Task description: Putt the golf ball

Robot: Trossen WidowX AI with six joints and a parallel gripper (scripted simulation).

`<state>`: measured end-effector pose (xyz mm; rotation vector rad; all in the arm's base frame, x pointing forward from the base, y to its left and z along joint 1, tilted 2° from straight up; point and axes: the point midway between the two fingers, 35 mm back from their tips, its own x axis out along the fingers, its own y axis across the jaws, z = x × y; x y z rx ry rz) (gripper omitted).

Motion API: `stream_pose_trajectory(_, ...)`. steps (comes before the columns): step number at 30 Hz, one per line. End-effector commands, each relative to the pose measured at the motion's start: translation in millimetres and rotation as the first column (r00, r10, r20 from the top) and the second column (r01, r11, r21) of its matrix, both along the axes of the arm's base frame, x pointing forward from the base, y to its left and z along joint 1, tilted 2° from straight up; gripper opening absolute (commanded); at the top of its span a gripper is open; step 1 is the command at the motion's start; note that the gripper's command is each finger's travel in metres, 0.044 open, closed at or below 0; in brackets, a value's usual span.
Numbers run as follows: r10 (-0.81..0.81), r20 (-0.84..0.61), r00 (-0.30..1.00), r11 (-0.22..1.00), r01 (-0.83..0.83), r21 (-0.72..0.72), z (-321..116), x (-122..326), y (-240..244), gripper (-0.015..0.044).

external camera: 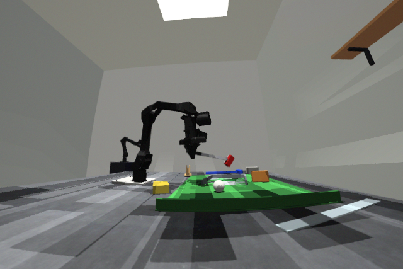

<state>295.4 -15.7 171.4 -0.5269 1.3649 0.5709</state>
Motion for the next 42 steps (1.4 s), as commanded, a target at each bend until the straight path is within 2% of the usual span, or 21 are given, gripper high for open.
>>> stream_pose_trajectory(1,-0.098,0.006,0.995,0.995,0.098,-0.005,5.5,-1.8,-23.8,0.0000)
stream_pose_trajectory(16,-0.407,-0.019,0.913,0.913,0.406,-0.026,10.3,-28.7,-99.7,0.0000)
stream_pose_trajectory(32,-0.689,-0.043,0.723,0.725,0.687,-0.051,15.7,-78.2,-168.0,0.0000)
stream_pose_trajectory(42,-0.712,-0.045,0.701,0.702,0.710,-0.053,10.8,-83.1,-173.9,0.0000)
